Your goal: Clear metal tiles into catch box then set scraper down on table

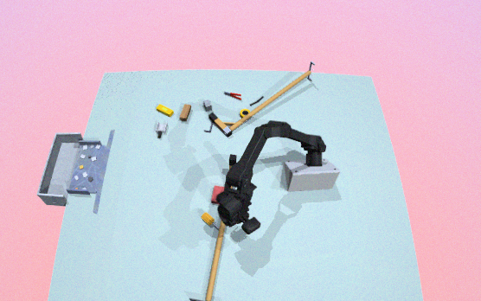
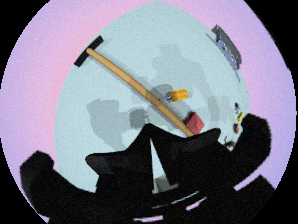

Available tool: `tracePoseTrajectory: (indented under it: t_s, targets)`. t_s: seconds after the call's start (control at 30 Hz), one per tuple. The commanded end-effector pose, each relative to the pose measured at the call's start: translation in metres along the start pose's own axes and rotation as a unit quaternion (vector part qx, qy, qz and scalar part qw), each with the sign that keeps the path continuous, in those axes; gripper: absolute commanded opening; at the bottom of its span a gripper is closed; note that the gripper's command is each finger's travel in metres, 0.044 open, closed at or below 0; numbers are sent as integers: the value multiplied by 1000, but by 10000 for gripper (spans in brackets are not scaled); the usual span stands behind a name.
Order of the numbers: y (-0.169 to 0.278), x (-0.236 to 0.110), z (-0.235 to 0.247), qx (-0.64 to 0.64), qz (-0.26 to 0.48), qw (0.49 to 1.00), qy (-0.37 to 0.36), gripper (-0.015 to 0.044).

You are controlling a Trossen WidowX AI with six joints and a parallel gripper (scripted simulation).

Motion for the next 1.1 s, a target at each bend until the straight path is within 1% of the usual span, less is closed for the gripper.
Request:
tracePoseTrajectory:
  t_s: [0.0, 1.07]
  targets:
    - [3, 11, 0, -3, 2, 1000, 3, 0]
    - [25, 75, 0, -3, 4, 1000, 6, 0]
Point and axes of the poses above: the point midway between the two fingers, 35 mm back from their tips, its own x axis out along the fingers, its own z axis across the jaws, y = z × x, the point moved 5 cm from there along -x, back along the fingers, and after that the axes turned 4 degrees about -x, right-handed, at the moved point
